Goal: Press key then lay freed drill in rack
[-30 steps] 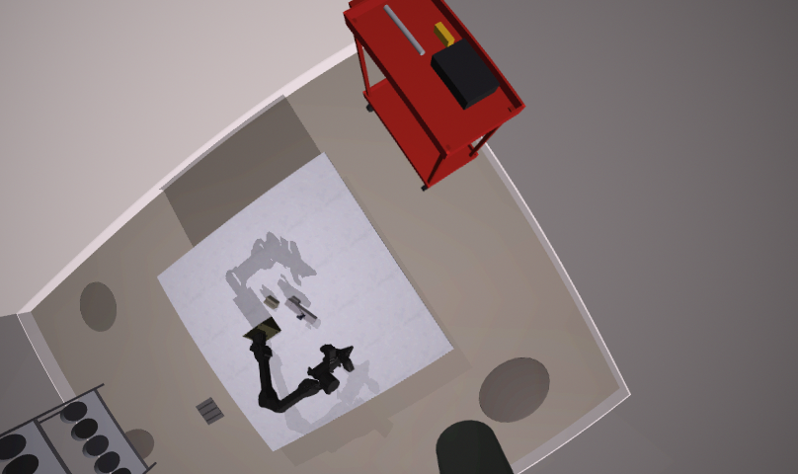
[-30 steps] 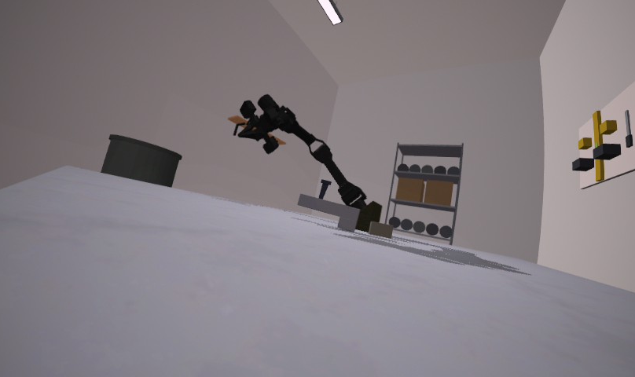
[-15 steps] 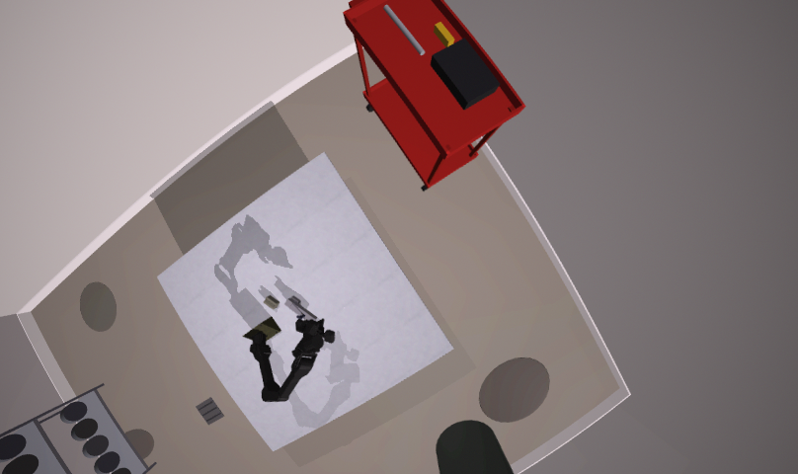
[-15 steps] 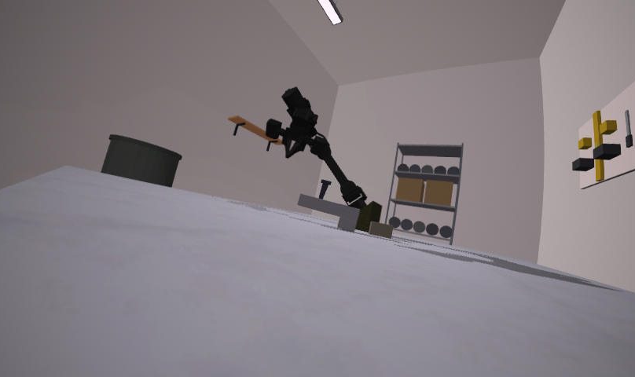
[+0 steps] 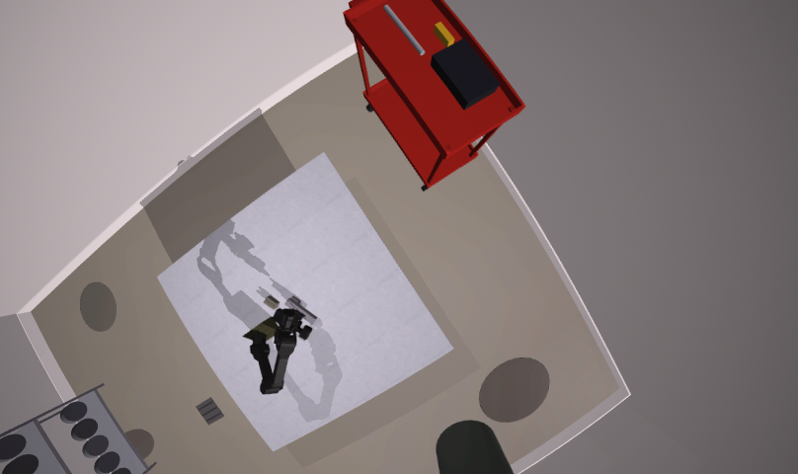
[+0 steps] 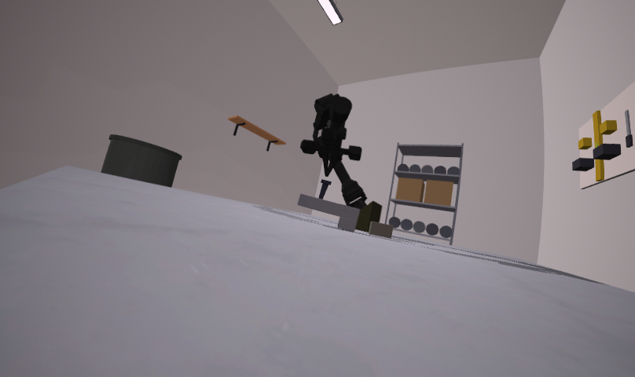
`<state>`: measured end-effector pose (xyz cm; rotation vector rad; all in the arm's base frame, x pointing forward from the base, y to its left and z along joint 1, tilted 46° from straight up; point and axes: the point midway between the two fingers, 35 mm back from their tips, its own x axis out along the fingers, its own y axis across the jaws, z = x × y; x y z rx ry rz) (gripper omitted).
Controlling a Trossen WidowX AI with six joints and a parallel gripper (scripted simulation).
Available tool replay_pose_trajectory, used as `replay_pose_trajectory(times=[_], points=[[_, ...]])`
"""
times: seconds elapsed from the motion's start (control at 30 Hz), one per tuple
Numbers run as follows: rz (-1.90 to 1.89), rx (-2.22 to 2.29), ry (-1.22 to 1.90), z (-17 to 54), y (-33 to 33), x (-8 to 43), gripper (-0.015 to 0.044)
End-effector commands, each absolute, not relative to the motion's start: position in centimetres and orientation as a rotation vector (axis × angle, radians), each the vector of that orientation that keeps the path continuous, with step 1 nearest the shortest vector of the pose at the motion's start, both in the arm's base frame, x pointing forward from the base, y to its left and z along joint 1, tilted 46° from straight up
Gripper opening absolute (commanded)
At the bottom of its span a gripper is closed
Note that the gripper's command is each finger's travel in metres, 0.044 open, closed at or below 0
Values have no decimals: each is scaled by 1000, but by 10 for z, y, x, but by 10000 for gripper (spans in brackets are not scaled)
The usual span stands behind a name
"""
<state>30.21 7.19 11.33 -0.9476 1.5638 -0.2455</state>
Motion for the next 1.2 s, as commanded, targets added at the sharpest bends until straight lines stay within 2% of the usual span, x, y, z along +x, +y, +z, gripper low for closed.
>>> replay_pose_trajectory(times=[0.0, 1.17], points=[[-305, -944, 1575, 112, 71, 295, 0], [-305, -944, 1575, 98, 57, 297, 0]])
